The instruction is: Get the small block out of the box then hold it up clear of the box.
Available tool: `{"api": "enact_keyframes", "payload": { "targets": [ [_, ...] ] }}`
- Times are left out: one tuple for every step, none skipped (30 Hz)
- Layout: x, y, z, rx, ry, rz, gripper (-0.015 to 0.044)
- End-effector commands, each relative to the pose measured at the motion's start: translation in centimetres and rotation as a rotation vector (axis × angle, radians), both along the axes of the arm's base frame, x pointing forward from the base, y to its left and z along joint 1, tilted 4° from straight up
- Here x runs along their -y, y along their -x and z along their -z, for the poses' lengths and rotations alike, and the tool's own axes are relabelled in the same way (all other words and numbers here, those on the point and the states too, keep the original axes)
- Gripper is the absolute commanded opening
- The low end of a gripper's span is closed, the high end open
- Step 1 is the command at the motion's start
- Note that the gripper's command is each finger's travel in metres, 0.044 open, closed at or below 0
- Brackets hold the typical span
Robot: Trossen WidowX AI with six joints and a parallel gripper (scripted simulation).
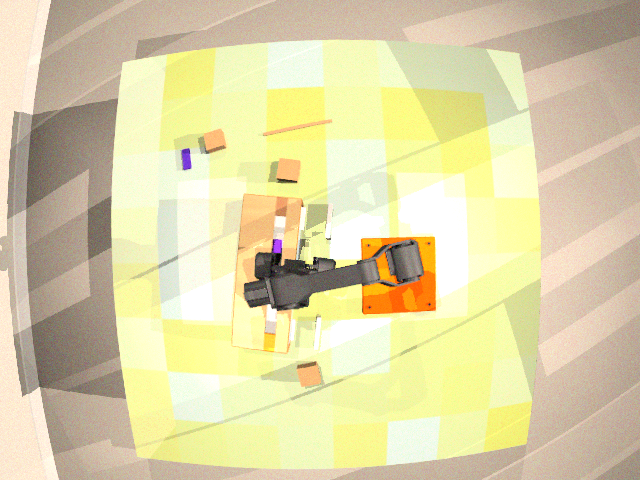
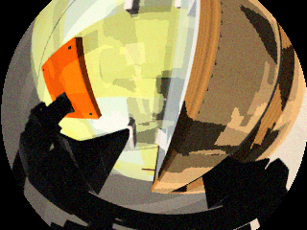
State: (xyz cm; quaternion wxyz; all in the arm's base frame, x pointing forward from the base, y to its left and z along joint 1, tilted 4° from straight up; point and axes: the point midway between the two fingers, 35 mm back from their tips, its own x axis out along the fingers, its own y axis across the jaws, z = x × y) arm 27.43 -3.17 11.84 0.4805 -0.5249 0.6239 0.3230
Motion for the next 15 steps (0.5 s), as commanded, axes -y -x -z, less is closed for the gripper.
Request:
{"api": "enact_keyframes", "payload": {
  "targets": [
    [1.0, 0.3, 0.0, 0.002, 0.006, 0.004, 0.0400],
    [1.2, 0.4, 0.0, 0.002, 0.007, 0.004, 0.0400],
    [1.4, 0.4, 0.0, 0.002, 0.007, 0.004, 0.0400],
    [1.6, 0.5, 0.0, 0.002, 0.007, 0.004, 0.0400],
    [1.8, 0.5, 0.0, 0.002, 0.007, 0.004, 0.0400],
    [1.9, 0.6, 0.0, 0.002, 0.007, 0.004, 0.0400],
    [2.1, 0.6, 0.0, 0.002, 0.007, 0.004, 0.0400],
    [2.3, 0.7, 0.0, 0.002, 0.008, 0.004, 0.0400],
    [2.5, 0.7, 0.0, 0.002, 0.008, 0.004, 0.0400],
    [2.7, 0.7, -0.1, 0.002, 0.008, 0.004, 0.0400],
    [2.8, 0.8, -0.1, 0.002, 0.008, 0.004, 0.0400],
    [3.0, 0.8, -0.1, 0.002, 0.008, 0.004, 0.0400],
    [3.2, 0.9, -0.1, 0.002, 0.008, 0.004, 0.0400],
    [3.3, 0.9, -0.1, 0.002, 0.009, 0.004, 0.0400],
    [3.5, 1.0, -0.1, 0.002, 0.009, 0.004, 0.0400]
  ]
}}
